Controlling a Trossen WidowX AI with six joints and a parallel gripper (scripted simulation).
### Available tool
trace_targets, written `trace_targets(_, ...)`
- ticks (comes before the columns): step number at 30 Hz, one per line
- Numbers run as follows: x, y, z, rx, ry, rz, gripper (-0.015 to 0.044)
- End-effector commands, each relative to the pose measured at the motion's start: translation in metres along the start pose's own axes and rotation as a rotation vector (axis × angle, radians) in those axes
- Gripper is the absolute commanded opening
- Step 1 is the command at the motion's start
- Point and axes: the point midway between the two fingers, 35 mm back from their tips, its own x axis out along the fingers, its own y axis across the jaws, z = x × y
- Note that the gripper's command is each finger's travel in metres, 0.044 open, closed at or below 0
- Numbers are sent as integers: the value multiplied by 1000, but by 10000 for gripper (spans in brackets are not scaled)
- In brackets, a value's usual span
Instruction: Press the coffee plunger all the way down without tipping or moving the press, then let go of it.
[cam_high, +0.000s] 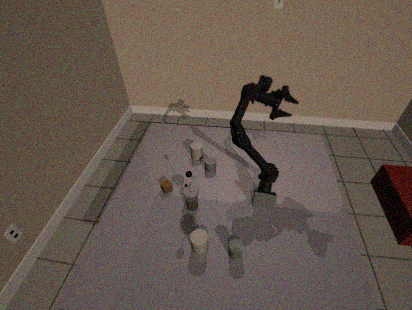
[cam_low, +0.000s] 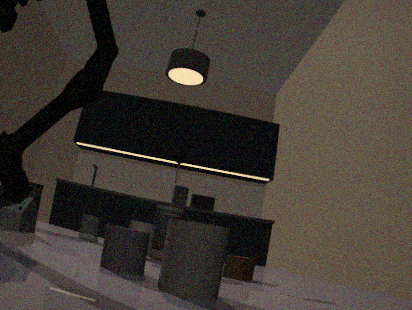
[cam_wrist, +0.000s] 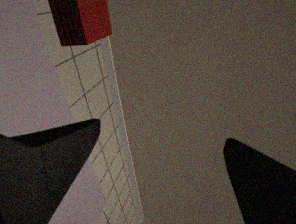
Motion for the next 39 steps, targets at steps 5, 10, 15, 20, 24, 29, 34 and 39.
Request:
trace_targets(5, 11, 6, 9, -18, -38, 66, 440)
trace_targets(10, 31, 20, 28, -58, -106, 180, 440)
trace_targets(15, 52, 45, 56, -107, -189, 333, 440)
trace_targets(20, 65, 83, 88, -156, -281, 497, 440)
trace_targets(24, 64, 118, 112, -202, -351, 619, 440)
trace_targets(29, 48, 166, 136, -261, -438, 774, 440)
trace_targets(34, 16, 216, 148, -328, -512, 935, 440)
trace_targets(39, -32, 261, 150, -406, -602, 1082, 440)
